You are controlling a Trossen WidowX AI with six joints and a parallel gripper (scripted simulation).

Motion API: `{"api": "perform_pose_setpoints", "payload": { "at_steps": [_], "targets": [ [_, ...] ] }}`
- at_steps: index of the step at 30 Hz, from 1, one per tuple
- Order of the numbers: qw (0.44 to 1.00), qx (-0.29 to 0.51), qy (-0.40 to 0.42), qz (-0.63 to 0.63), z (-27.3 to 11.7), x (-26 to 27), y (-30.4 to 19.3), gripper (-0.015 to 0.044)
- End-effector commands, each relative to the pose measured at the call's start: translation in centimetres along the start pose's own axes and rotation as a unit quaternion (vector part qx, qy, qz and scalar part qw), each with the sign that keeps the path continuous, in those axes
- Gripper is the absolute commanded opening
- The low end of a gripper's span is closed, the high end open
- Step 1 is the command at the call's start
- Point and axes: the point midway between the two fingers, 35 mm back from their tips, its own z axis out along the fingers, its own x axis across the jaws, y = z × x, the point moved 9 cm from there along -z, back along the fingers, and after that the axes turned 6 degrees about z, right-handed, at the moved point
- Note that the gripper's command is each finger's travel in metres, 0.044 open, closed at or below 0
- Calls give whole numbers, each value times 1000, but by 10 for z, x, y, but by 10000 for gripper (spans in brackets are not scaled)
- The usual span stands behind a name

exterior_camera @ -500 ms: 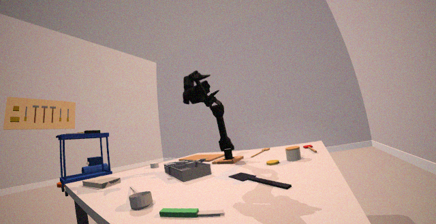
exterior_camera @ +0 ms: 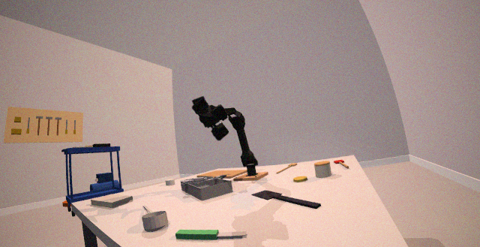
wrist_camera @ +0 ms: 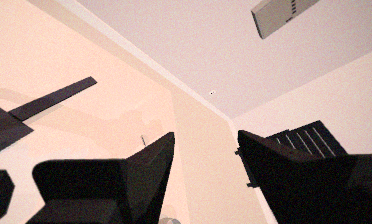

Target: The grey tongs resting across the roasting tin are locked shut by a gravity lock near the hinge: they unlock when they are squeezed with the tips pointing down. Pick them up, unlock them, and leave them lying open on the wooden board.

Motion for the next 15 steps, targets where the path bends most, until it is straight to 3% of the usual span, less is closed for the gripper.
{"api": "perform_pose_setpoints", "payload": {
  "at_steps": [1,8,15],
  "targets": [
    [993,110,42,-12,2,19,-30,260],
    [925,301,223,-66,-9,69,-79,260],
    [778,374,485,-143,-39,115,-104,260]
  ]
}}
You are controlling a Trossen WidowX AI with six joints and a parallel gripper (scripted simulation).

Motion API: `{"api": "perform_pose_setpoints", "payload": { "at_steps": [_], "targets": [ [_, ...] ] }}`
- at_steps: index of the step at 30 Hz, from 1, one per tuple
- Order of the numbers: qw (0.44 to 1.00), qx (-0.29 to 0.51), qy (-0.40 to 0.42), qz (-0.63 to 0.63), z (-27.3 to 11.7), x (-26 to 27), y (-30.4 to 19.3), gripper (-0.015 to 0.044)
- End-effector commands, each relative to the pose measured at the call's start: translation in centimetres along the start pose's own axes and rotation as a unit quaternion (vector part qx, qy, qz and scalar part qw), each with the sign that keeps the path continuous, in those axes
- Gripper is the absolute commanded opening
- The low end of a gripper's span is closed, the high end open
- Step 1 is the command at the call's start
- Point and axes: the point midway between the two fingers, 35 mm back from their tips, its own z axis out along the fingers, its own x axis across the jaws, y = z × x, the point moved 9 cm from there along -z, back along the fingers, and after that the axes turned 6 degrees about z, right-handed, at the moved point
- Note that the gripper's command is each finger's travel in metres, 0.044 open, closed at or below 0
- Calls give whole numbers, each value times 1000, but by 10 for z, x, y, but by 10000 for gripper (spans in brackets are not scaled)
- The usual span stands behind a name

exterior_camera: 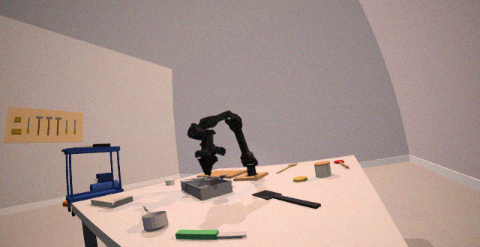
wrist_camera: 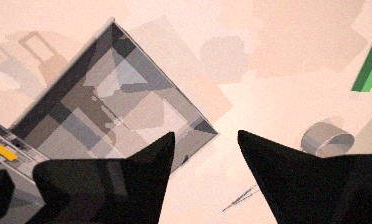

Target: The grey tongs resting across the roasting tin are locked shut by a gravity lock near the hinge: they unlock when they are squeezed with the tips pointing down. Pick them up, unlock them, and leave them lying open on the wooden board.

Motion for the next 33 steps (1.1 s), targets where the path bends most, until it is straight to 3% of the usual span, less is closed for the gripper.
{"api": "perform_pose_setpoints", "payload": {
  "at_steps": [1,7,33],
  "targets": [
    [987,38,130,-85,9,25,-6,260],
    [908,44,336,-246,10,61,-13,260],
    [904,43,343,-251,18,76,-16,260]
  ]
}}
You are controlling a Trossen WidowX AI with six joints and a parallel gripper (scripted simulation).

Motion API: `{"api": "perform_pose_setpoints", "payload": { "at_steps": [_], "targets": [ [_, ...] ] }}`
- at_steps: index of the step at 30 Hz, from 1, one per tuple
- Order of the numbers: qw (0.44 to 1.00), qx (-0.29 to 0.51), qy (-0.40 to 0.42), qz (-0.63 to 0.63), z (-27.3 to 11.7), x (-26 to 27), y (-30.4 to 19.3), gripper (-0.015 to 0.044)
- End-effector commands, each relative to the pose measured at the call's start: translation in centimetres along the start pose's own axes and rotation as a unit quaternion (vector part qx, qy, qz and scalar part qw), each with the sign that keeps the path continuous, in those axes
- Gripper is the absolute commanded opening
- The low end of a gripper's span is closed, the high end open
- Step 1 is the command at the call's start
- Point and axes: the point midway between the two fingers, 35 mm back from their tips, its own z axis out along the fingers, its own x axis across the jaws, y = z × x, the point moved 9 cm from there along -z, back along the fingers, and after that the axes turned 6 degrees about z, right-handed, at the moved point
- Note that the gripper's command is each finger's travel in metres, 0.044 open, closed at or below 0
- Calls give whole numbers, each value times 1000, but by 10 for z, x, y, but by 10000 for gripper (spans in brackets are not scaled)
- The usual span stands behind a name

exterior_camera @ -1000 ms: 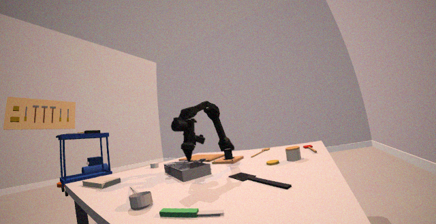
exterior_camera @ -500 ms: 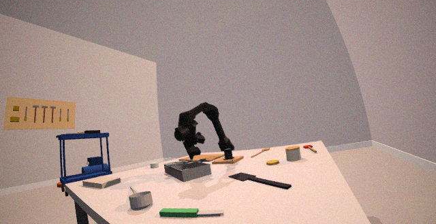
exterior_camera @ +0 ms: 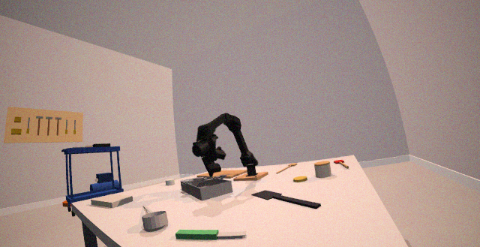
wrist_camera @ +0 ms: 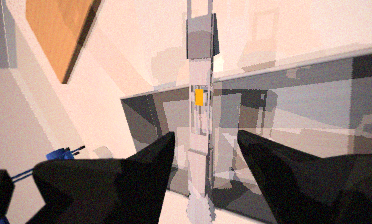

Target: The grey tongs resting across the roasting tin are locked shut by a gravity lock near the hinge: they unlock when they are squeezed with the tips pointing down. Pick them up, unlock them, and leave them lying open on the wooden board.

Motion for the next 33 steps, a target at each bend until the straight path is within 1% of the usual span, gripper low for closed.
{"api": "perform_pose_setpoints", "payload": {
  "at_steps": [1,33],
  "targets": [
    [1000,1,3,-1,6,1,-1,260],
    [1000,1,4,-1,59,1,0,260]
  ]
}}
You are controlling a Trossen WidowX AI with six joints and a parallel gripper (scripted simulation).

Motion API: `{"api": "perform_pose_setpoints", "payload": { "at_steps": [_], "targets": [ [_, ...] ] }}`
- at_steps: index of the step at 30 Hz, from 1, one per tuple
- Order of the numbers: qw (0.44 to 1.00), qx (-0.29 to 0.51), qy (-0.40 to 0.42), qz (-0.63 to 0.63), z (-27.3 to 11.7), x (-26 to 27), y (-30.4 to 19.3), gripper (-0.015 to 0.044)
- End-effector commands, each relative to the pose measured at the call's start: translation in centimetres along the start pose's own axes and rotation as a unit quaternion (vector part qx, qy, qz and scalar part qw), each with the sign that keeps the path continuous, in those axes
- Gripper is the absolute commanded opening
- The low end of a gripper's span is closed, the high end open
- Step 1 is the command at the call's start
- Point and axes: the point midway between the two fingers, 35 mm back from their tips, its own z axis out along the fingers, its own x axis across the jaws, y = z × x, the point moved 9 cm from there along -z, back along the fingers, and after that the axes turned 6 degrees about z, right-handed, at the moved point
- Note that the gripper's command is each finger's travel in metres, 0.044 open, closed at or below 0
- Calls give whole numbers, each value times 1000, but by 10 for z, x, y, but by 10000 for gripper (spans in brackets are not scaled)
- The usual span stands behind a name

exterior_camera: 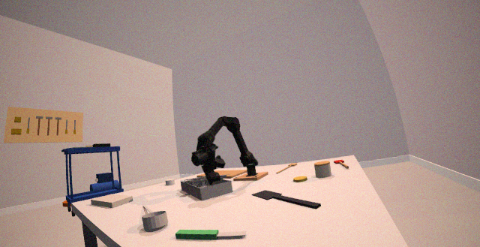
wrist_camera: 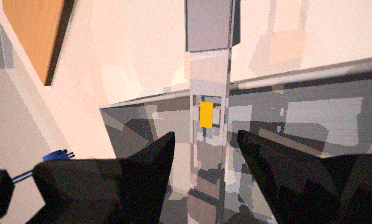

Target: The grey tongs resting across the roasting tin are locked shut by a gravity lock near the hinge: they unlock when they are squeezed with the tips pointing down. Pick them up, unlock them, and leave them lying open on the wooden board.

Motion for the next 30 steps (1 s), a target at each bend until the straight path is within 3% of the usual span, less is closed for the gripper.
{"api": "perform_pose_setpoints", "payload": {
  "at_steps": [1,8,14,23,30],
  "targets": [
    [1000,1,3,-1,6,1,0,260],
    [1000,1,3,-1,18,2,2,260],
    [1000,0,1,0,13,1,1,103],
    [1000,0,1,0,13,1,1,43],
    [1000,0,1,0,7,4,0,-141]
  ]
}}
